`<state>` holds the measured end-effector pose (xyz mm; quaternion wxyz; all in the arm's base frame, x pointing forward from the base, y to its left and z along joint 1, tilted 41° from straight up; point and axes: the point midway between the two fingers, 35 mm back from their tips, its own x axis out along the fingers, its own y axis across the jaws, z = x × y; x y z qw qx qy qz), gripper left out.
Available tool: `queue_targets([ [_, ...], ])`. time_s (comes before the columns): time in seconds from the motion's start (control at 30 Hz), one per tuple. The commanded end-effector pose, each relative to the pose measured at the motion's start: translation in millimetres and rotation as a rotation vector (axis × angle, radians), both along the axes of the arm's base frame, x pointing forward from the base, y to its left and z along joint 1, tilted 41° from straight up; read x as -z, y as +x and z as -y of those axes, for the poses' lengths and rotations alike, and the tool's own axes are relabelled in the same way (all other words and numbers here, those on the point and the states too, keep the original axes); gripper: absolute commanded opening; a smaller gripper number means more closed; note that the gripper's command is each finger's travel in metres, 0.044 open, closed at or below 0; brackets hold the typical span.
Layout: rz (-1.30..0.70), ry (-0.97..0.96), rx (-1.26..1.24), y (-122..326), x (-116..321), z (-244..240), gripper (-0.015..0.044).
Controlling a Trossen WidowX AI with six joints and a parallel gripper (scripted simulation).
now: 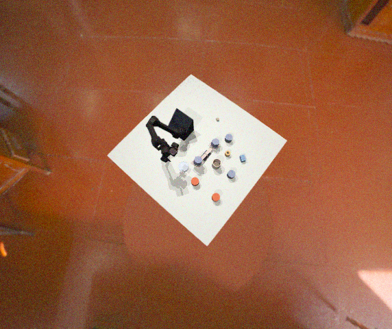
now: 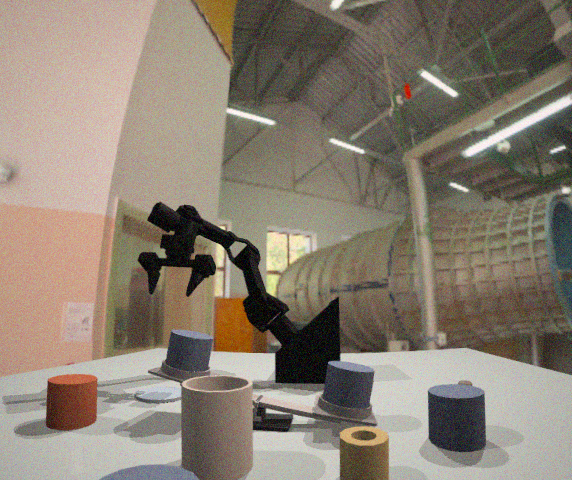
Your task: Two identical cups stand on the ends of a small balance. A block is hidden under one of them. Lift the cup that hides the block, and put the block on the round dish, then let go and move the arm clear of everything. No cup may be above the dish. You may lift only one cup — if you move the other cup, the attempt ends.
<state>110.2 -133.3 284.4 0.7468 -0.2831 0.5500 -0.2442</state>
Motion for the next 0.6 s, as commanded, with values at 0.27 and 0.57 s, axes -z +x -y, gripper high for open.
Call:
queue_targets([
  [0.27, 0.03, 0.06, -0.016, 77.3, 64.8, -51.6, 0.044],
  [0.57, 0.138, 0.019, -0.056, 103.2, 111.4, -118.1, 0.044],
])
